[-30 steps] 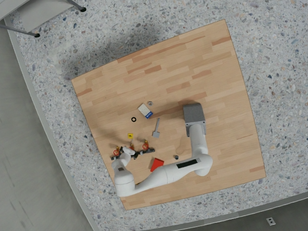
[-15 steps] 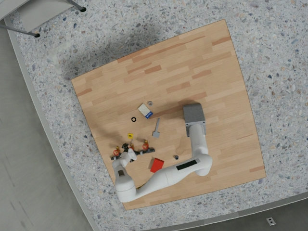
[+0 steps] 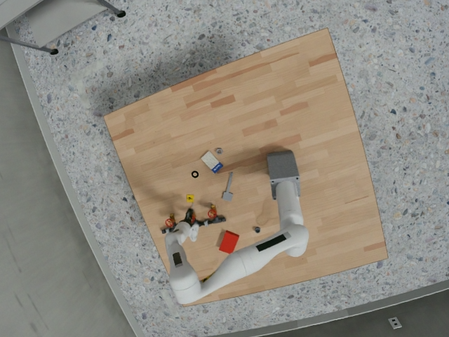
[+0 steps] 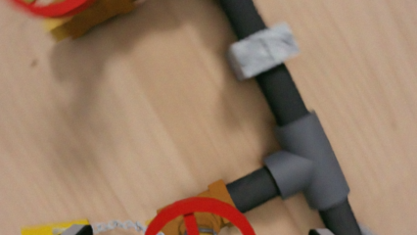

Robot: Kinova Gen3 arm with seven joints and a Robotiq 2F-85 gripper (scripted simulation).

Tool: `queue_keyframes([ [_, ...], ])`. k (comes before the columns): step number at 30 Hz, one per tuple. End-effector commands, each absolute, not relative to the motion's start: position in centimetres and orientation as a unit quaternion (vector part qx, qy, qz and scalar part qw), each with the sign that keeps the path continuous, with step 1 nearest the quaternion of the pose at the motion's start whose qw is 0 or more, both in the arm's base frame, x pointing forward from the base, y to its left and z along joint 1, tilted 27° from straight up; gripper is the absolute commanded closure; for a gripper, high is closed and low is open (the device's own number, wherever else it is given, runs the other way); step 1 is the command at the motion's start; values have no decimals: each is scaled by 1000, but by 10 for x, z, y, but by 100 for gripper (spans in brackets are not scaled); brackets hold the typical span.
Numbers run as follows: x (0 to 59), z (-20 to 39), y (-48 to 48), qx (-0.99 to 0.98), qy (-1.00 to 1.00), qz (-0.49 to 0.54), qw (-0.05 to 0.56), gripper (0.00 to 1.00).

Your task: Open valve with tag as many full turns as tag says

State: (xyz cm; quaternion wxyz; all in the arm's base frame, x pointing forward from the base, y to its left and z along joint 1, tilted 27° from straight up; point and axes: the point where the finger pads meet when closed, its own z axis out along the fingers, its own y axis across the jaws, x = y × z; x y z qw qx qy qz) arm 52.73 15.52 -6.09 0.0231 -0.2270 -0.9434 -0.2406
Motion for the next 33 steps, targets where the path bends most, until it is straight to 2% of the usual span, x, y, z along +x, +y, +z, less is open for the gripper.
queue_keyframes([
  [1,528,-60,155,-316,-919,-232,45,0],
  [18,528,-60,155,-548,-802,-212,105,0],
  [33,528,-60,155,-615,-752,-202,122,0],
])
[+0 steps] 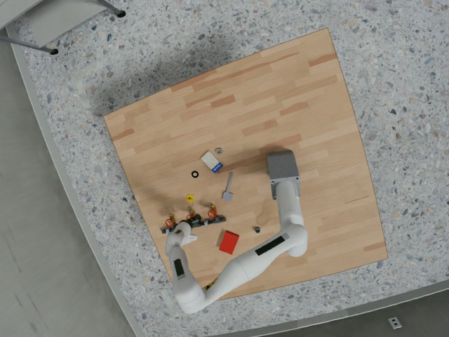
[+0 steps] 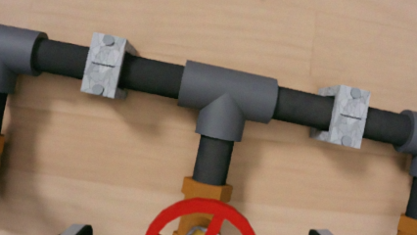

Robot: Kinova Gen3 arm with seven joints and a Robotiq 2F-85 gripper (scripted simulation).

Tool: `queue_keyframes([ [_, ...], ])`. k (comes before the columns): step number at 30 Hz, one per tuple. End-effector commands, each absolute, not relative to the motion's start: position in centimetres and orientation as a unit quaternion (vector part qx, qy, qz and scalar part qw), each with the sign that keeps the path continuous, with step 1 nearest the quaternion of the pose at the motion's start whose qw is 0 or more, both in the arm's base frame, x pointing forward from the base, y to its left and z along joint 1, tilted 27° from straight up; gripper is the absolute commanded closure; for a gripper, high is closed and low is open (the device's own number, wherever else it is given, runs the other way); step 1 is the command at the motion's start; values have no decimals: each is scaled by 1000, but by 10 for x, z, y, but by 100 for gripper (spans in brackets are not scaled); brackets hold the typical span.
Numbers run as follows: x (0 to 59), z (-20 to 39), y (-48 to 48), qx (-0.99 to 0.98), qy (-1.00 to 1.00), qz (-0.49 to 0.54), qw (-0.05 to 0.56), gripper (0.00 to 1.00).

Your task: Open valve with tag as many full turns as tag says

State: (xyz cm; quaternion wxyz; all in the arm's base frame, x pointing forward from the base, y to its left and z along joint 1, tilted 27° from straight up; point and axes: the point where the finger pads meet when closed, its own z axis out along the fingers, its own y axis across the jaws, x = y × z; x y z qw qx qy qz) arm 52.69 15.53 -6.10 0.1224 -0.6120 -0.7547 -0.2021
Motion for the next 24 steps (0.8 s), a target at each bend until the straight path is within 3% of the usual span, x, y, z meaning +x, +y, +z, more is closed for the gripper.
queue_keyframes([
  [1,528,-60,155,-617,-751,-202,123,0],
  [24,528,-52,151,-620,-748,-202,124,0],
])
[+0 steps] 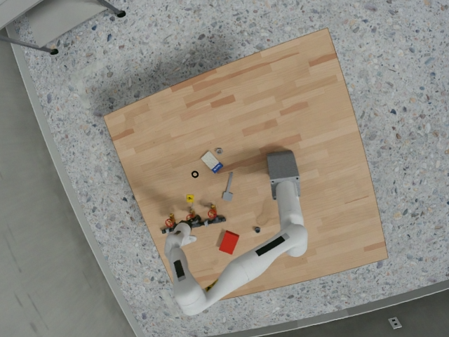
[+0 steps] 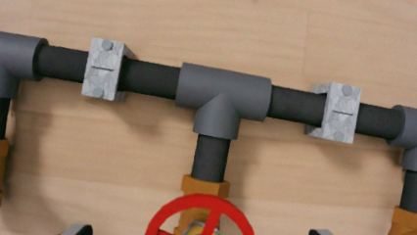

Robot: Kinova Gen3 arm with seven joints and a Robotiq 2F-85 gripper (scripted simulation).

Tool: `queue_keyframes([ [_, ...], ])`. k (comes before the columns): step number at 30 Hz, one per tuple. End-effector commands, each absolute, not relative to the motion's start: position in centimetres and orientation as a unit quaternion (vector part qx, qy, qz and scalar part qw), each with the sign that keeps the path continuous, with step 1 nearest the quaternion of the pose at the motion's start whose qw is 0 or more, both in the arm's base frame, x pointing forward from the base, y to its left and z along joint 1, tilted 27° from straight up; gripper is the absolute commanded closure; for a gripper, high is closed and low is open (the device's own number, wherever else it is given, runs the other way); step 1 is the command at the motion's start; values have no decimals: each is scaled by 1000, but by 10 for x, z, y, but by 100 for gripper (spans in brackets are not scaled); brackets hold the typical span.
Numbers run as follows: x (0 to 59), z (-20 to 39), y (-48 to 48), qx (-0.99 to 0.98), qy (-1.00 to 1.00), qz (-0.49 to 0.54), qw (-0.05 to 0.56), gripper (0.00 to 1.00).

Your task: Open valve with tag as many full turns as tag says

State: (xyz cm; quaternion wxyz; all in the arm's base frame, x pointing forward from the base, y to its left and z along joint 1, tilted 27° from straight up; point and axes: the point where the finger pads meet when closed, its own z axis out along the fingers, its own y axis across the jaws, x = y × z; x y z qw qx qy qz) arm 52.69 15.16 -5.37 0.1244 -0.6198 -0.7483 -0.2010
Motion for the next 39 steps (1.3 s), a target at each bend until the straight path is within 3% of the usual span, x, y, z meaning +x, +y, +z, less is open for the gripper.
queue_keyframes([
  [1,528,-52,151,-620,-748,-202,124,0],
  [39,524,-7,127,-620,-748,-202,123,0],
])
